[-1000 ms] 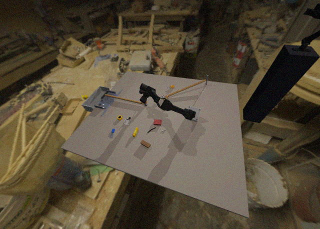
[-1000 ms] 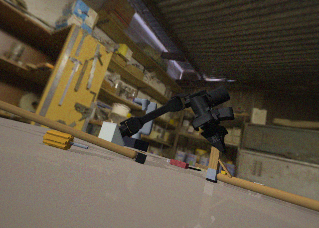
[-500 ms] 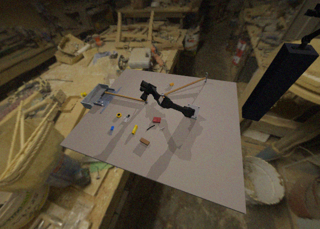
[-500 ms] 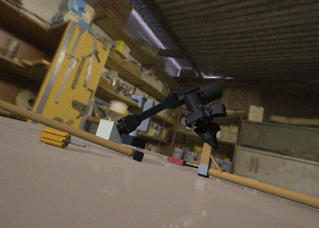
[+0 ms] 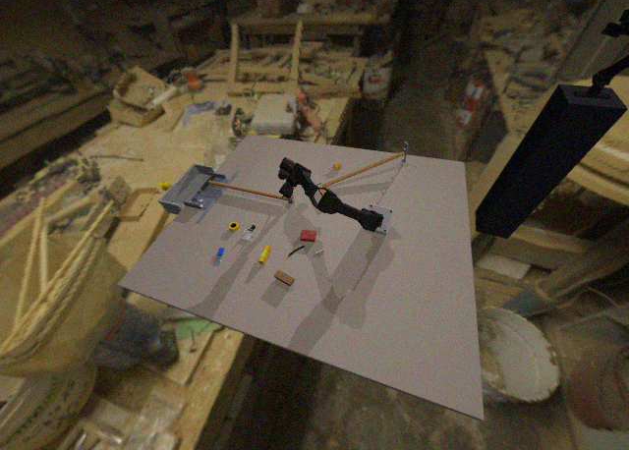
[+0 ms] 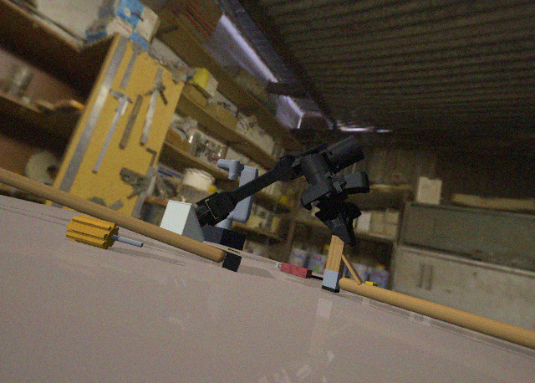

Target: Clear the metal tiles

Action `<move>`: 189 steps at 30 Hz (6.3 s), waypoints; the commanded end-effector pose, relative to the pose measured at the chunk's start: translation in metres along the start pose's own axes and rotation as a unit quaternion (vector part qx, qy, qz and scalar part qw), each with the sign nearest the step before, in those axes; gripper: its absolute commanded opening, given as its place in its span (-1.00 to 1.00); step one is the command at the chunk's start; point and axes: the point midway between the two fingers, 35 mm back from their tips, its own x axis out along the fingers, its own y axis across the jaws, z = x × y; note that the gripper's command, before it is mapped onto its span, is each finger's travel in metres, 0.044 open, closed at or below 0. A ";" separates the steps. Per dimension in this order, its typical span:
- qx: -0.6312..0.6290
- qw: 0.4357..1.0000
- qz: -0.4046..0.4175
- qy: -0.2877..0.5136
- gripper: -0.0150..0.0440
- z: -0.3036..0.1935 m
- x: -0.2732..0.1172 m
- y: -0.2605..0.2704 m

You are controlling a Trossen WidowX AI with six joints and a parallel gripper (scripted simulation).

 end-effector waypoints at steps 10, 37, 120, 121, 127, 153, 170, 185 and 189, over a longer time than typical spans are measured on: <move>-0.001 1.000 -0.004 -0.004 -0.49 -0.011 -0.017 -0.004; -0.001 1.000 -0.005 -0.003 -0.49 -0.039 -0.041 -0.010; 0.004 1.000 -0.004 -0.007 -0.40 -0.128 -0.095 -0.007; 0.004 1.000 -0.004 -0.007 -0.31 -0.128 -0.095 -0.007; 0.004 1.000 -0.004 -0.007 0.22 -0.128 -0.095 -0.007; 0.004 1.000 -0.006 -0.005 1.00 -0.129 -0.146 -0.008; 0.029 0.993 -0.011 -0.110 1.00 -0.088 -0.194 -0.017; 0.037 0.968 0.001 -0.248 1.00 -0.041 -0.272 -0.021; 0.031 0.960 0.006 -0.277 1.00 -0.034 -0.295 -0.020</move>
